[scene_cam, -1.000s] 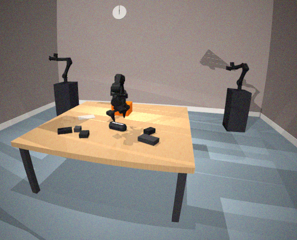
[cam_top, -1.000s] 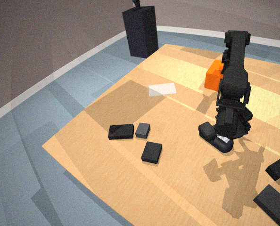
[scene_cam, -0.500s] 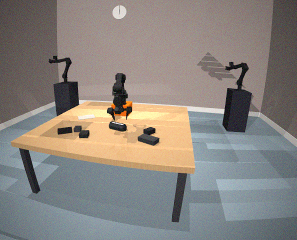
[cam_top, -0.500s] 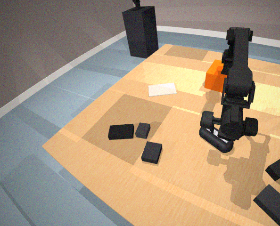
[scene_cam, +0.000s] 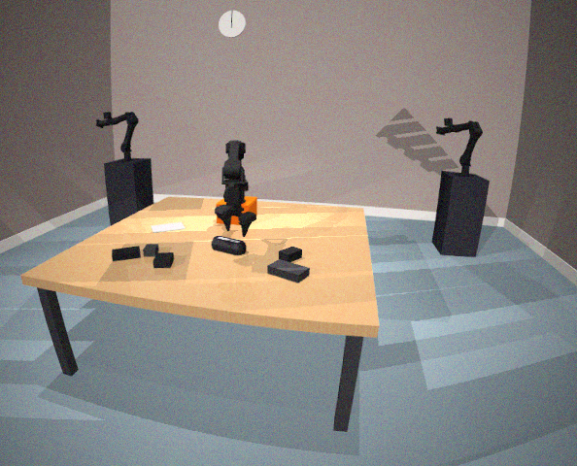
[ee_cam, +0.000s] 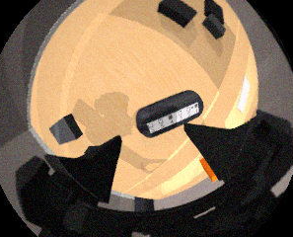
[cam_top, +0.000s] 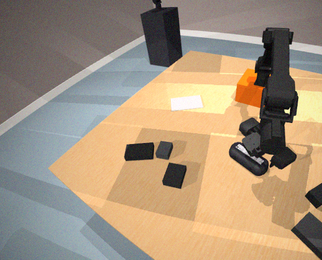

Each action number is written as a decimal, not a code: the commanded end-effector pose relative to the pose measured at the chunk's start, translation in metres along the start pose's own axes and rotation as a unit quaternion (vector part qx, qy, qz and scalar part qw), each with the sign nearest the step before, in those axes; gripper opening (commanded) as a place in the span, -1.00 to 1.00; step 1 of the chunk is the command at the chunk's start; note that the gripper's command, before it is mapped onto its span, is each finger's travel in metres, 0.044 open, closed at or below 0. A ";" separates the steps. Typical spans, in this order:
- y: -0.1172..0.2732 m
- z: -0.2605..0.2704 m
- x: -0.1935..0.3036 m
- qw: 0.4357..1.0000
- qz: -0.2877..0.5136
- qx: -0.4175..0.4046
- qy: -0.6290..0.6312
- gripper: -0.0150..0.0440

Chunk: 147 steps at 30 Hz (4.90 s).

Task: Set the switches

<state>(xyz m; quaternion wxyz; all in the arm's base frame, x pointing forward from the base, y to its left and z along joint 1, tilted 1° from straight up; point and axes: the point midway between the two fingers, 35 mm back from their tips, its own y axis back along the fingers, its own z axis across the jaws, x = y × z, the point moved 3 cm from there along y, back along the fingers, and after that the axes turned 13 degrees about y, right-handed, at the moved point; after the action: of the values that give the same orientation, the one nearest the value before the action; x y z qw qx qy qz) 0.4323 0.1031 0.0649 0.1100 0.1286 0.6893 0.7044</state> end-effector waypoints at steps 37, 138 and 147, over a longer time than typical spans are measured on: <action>-0.011 0.006 0.017 0.783 -0.030 -0.026 -0.621 1.00; -0.036 -0.005 0.016 0.783 -0.030 -0.025 -0.621 0.64; -0.029 -0.008 0.016 0.783 -0.030 -0.025 -0.621 0.64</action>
<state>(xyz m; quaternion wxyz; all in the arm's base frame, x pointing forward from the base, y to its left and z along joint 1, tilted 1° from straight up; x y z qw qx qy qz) 0.4141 0.1031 0.0292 0.5374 0.5176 0.4583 0.4830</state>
